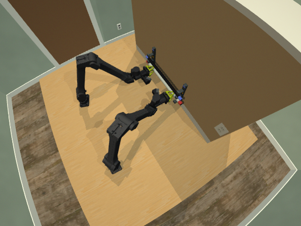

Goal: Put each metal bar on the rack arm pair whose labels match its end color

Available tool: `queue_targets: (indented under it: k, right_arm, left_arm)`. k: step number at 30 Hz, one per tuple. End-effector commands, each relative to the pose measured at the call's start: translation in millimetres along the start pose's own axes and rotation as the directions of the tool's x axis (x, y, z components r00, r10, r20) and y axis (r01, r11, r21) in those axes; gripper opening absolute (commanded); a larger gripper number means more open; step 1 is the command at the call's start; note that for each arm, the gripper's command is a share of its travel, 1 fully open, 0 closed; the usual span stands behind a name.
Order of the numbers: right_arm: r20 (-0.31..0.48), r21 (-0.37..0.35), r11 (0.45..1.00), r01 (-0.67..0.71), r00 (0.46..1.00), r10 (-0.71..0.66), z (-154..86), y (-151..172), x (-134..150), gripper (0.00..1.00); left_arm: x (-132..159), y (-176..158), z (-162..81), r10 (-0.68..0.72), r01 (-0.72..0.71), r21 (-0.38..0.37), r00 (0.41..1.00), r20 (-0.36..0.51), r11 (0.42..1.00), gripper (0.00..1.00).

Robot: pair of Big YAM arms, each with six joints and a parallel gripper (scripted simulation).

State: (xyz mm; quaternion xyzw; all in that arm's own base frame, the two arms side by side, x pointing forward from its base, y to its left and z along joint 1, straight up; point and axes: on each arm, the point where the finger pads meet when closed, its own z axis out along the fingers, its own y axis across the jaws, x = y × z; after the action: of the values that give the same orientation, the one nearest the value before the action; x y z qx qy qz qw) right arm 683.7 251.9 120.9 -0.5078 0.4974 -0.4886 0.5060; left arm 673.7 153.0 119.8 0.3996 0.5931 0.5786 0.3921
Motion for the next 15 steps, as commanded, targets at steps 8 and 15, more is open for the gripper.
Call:
queue_targets:
  k: [8,15]
  right_arm:
    - [-0.006,0.061,0.998,-0.031,0.999,0.031,8.9,-26.0,-0.5,0.64]
    - [-0.006,0.064,0.998,-0.028,1.000,0.028,8.7,-24.4,-0.7,0.64]
  left_arm:
    - [5.5,10.5,5.6,-0.004,0.004,-0.045,1.000,-0.011,0.999,0.63]
    - [5.3,9.4,5.5,-0.003,0.003,-0.051,1.000,-0.011,0.999,0.63]
